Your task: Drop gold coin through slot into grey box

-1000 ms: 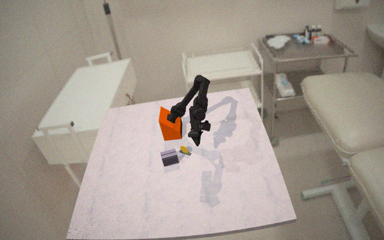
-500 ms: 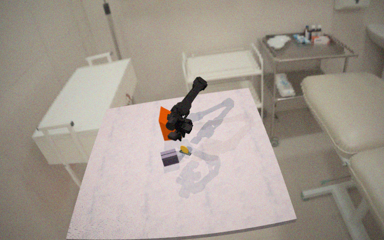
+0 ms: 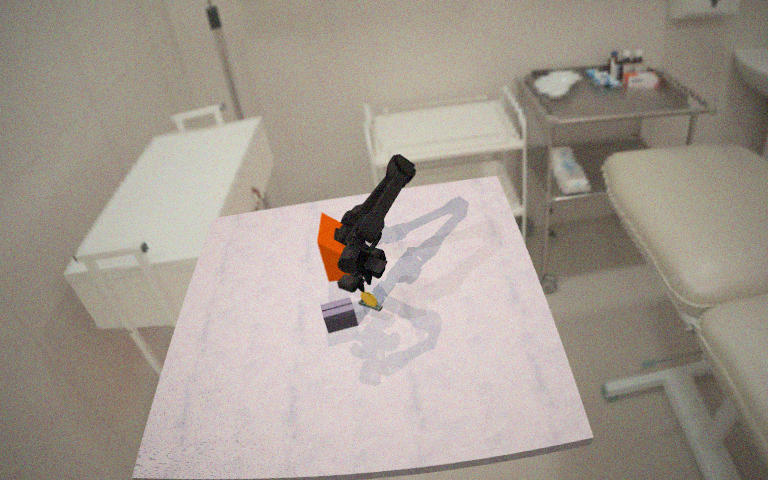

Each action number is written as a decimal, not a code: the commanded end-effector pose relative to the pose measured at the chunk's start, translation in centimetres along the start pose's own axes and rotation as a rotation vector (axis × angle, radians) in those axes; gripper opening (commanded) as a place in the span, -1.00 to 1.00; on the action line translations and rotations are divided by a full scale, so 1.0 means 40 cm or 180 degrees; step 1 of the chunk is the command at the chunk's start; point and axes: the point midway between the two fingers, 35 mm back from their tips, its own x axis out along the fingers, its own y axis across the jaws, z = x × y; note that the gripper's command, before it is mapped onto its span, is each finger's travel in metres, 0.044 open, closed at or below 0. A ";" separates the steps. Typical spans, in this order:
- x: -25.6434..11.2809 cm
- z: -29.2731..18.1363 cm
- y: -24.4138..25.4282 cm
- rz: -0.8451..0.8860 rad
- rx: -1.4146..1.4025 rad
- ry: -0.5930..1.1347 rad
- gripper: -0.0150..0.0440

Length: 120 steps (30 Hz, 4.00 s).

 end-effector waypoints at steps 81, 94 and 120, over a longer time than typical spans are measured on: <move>0.067 0.001 -0.012 -0.0008 0.0020 0.0003 -0.49; -0.015 0.000 -0.007 -0.0002 0.0021 -0.0002 -0.49; -0.057 -0.006 0.019 0.0004 -0.1752 -0.0014 -0.49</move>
